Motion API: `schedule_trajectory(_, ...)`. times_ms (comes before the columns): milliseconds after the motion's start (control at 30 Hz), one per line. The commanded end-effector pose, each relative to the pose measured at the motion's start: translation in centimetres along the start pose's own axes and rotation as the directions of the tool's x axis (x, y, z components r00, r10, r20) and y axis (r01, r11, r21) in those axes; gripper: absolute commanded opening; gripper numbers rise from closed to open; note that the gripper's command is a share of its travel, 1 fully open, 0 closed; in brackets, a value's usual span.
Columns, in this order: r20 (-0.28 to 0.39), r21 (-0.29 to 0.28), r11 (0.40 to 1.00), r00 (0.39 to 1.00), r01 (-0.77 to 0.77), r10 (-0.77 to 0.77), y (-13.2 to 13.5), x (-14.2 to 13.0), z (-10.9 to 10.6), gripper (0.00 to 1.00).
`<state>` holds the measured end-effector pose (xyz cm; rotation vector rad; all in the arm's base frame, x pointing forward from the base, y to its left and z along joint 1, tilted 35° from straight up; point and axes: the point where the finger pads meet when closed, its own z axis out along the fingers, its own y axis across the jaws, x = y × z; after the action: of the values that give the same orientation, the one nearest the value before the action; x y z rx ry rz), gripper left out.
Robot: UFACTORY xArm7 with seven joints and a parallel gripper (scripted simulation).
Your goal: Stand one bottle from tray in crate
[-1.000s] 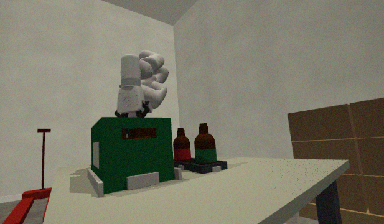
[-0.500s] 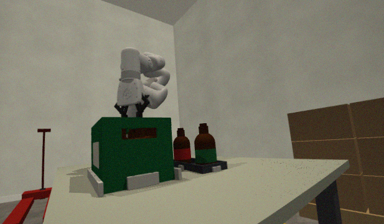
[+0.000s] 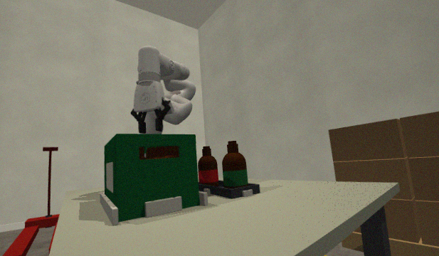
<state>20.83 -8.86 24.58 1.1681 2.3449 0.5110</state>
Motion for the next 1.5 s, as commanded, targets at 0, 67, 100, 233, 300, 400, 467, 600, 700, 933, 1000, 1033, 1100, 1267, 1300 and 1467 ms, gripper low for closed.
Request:
schedule_trajectory(0, 0.003, -0.001, 1.000, 1.000, 0.001, -0.001, 0.03, -0.02, -0.91, 0.65)
schedule_trajectory(67, 0.003, -0.001, 1.000, 1.000, 0.001, -0.001, 0.03, -0.02, -1.03, 0.65)
schedule_trajectory(100, 0.003, -0.001, 1.000, 1.000, 0.001, -0.001, 0.03, -0.02, -1.07, 0.65)
schedule_trajectory(233, 0.003, -0.001, 1.000, 1.000, 0.001, -0.001, 0.03, -0.02, -1.12, 0.65)
schedule_trajectory(300, 0.003, -0.001, 1.000, 1.000, 0.001, -0.001, 0.03, -0.02, -1.12, 0.00)
schedule_trajectory(400, 0.003, -0.001, 1.000, 1.000, 0.001, -0.001, 0.03, -0.02, -1.12, 0.00)
schedule_trajectory(467, 0.003, -0.001, 1.000, 1.000, 0.001, -0.001, 0.03, -0.02, -1.12, 0.00)
schedule_trajectory(600, 0.003, -0.001, 1.000, 1.000, 0.001, -0.001, 0.03, -0.02, -1.12, 0.00)
schedule_trajectory(700, 0.003, -0.001, 1.000, 1.000, 0.001, -0.001, 0.03, -0.02, -1.12, 0.00)
schedule_trajectory(933, 0.003, -0.001, 1.000, 1.000, 0.001, -0.001, 0.03, -0.02, -1.12, 0.00)
schedule_trajectory(1000, 0.003, -0.001, 1.000, 1.000, 0.001, -0.001, 0.03, -0.02, -1.12, 0.00)
schedule_trajectory(1033, 0.003, -0.001, 1.000, 1.000, 0.001, -0.001, 0.03, -0.02, -1.12, 0.00)
schedule_trajectory(1100, 0.003, -0.001, 1.000, 1.000, 0.001, -0.001, 0.03, -0.02, -1.12, 0.00)
schedule_trajectory(1267, 0.003, -0.001, 1.000, 1.000, 0.001, -0.001, 0.03, -0.02, -1.12, 0.00)
schedule_trajectory(1300, 0.003, -0.001, 1.000, 1.000, 0.001, -0.001, 0.03, -0.02, -1.12, 0.00)
schedule_trajectory(1467, 0.003, -0.001, 1.000, 1.000, 0.001, -0.001, 0.03, -0.02, -1.12, 0.00)
